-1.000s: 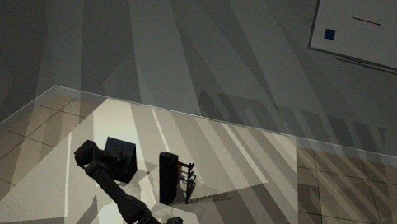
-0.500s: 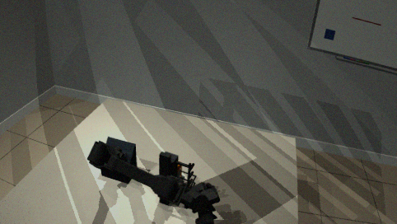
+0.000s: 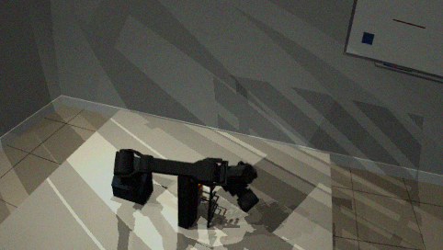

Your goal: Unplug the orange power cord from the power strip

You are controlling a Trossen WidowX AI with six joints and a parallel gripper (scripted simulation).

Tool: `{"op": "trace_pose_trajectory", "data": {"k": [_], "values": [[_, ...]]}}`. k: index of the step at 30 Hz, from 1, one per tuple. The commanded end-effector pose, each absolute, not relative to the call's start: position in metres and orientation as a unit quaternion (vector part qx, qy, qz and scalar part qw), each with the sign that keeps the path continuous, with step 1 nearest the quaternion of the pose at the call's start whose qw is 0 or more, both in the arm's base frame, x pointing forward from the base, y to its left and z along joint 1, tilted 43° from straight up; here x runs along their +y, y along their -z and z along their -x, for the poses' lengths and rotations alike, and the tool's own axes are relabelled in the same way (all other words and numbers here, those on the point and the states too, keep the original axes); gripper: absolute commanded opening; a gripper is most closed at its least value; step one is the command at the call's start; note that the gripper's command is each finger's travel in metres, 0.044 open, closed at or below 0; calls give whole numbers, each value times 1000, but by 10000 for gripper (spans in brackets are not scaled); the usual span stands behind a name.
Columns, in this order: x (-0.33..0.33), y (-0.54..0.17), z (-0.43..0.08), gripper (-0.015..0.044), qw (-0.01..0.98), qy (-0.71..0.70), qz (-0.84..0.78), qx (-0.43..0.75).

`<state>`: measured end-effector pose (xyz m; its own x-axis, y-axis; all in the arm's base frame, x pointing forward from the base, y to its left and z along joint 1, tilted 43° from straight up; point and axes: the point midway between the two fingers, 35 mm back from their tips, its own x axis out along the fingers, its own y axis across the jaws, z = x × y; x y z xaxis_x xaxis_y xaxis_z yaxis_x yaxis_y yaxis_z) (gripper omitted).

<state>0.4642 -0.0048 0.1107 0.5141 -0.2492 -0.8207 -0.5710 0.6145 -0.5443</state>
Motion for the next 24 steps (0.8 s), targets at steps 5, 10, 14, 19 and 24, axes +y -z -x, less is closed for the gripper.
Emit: {"op": "trace_pose_trajectory", "data": {"k": [5,10,14,19,24], "values": [[55,-31,-388,160,602,-183,484,609],[74,-1,-318,160,435,-216,555,675],[77,3,-285,160,339,-223,597,692],[77,3,-285,160,339,-223,597,692],[77,3,-286,160,339,-223,597,692]]}}
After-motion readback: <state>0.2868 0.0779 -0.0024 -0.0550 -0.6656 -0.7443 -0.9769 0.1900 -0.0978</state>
